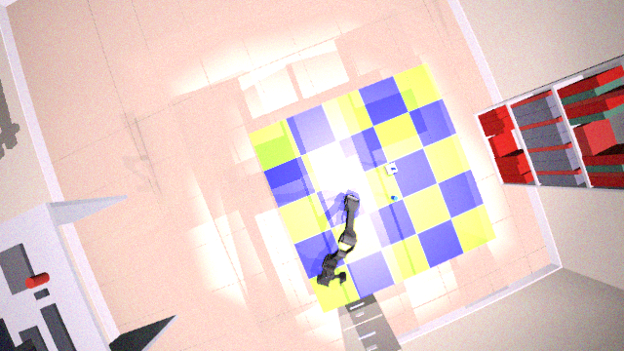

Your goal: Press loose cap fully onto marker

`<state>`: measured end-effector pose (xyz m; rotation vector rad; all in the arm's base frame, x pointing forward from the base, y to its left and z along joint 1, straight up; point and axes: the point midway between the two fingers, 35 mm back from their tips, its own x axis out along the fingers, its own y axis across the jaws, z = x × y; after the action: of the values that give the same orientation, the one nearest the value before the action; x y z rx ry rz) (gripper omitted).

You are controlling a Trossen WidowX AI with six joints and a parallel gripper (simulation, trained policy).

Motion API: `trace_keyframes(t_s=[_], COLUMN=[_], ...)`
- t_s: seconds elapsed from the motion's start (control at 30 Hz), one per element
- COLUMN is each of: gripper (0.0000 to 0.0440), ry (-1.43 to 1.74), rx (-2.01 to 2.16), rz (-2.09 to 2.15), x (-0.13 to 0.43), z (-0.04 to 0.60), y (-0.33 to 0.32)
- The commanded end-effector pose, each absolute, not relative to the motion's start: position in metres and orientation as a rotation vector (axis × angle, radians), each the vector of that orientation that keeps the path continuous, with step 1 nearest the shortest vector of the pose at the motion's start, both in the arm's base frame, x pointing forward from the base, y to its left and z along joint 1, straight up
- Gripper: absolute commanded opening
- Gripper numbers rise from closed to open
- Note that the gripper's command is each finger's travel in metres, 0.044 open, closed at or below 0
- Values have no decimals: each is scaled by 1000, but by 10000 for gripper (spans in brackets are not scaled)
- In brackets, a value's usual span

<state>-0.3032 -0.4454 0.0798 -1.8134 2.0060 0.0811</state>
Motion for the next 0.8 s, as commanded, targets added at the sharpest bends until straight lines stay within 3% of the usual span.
trace_keyframes(t_s=[0.0, 0.23, 0.77], gripper=[374, 216, 254], ry=[2006, 1978, 1902], rx=[-1817, -1842, -1892], rz=[88, 135, 228], x=[-302, -286, -245], z=[81, 91, 116], y=[-446, -456, -473])
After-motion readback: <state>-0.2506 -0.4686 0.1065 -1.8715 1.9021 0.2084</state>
